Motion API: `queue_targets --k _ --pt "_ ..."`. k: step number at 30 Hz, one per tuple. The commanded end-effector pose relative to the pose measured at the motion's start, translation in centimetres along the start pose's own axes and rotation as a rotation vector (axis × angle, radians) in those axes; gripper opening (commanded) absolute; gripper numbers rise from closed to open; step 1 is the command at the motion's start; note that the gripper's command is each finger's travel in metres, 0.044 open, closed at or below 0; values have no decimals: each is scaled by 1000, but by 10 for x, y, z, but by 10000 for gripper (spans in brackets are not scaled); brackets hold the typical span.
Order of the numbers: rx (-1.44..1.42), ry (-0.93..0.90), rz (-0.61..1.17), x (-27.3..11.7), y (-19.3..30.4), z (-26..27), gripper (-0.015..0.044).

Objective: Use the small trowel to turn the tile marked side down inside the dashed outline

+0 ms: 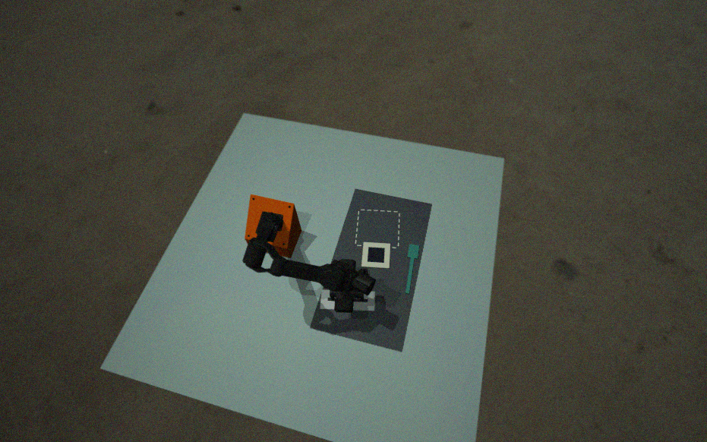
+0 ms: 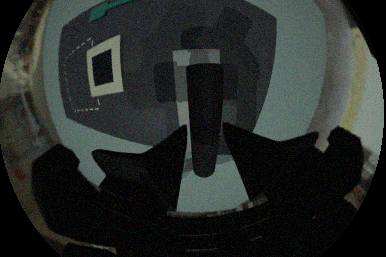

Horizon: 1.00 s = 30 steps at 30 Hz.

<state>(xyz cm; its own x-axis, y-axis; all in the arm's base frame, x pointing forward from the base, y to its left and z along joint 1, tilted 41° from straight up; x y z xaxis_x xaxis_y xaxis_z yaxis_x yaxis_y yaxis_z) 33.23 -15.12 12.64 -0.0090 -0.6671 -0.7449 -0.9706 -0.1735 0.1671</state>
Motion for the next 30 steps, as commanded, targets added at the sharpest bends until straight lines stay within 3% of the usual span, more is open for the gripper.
queue_targets --k 1,5,23,30 --pt "-6 -4 0 2 -1 1 152" --pt "-6 -4 0 2 -1 1 130" --pt "-11 -4 0 2 -1 1 130" --pt "-201 -4 0 2 -1 1 130"
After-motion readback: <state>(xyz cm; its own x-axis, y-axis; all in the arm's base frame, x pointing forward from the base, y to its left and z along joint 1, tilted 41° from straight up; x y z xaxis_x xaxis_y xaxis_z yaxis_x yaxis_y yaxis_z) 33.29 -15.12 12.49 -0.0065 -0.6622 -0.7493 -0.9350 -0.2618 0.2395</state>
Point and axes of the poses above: the point midway between the two fingers, 35 mm back from their tips, its own x axis out along the fingers, its own z axis across the jaws, y = z × x, the point moved 4 cm from there along -x, back along the fingers, and after that the axes turned 4 degrees about -x, right-handed, at the moved point
